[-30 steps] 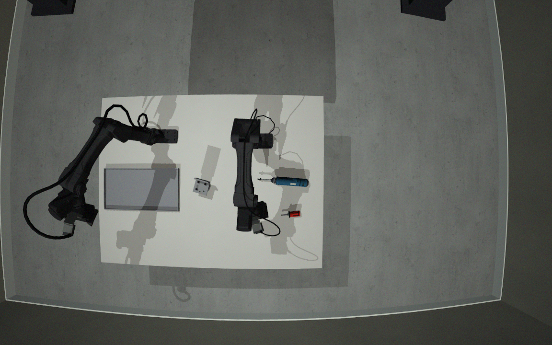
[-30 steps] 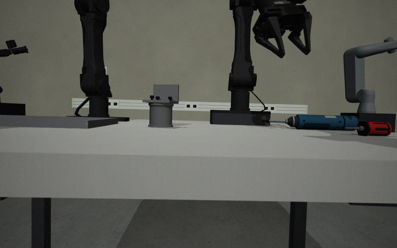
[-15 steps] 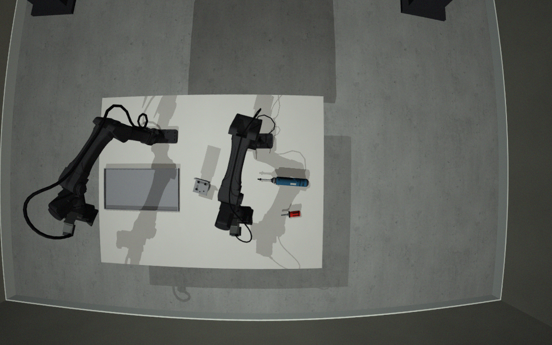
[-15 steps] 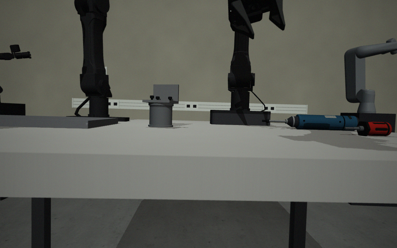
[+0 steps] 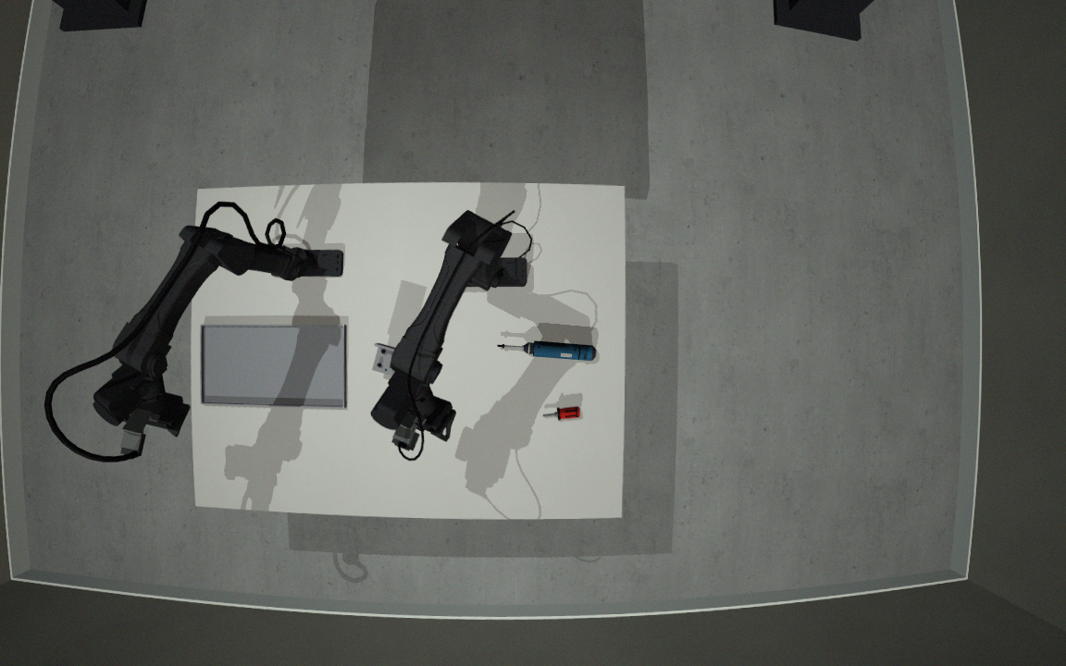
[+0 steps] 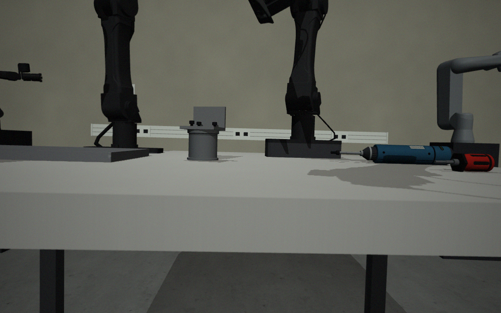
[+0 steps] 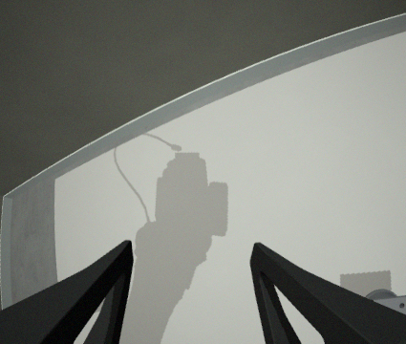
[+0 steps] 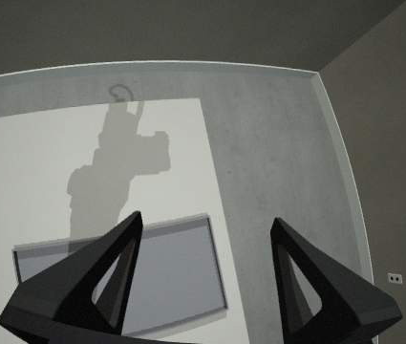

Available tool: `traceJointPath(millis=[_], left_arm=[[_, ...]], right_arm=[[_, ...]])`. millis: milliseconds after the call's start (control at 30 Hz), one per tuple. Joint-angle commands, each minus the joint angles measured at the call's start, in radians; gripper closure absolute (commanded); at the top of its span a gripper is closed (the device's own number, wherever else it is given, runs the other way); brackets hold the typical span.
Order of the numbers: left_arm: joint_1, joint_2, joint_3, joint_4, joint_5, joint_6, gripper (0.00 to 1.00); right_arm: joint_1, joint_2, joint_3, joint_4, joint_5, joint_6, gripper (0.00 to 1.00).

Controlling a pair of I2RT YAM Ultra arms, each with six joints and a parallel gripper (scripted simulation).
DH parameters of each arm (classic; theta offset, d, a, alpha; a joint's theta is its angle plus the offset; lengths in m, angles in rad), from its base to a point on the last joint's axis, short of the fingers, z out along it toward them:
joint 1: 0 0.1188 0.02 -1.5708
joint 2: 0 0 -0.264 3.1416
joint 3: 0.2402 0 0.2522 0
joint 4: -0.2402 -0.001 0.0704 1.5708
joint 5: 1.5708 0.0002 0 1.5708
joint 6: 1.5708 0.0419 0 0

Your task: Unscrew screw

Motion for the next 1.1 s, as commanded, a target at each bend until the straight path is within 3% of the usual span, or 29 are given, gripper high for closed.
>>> traceJointPath(millis=[0,333,1067], left_arm=[[-0.045,-0.040,0.036,0.029,-0.042,0.047,0.35],[-0.249,-0.070,0.073,0.069,-0.122,0.191,0.35],[-0.230,-0.055,0.075,0.079,-0.123,0.199,0.35]], right_arm=[[0.009,-0.018,0.036,0.011,0.006,0.011,0.14],[0.009,-0.018,0.036,0.011,0.006,0.011,0.14],[0.009,-0.018,0.036,0.011,0.006,0.011,0.14]])
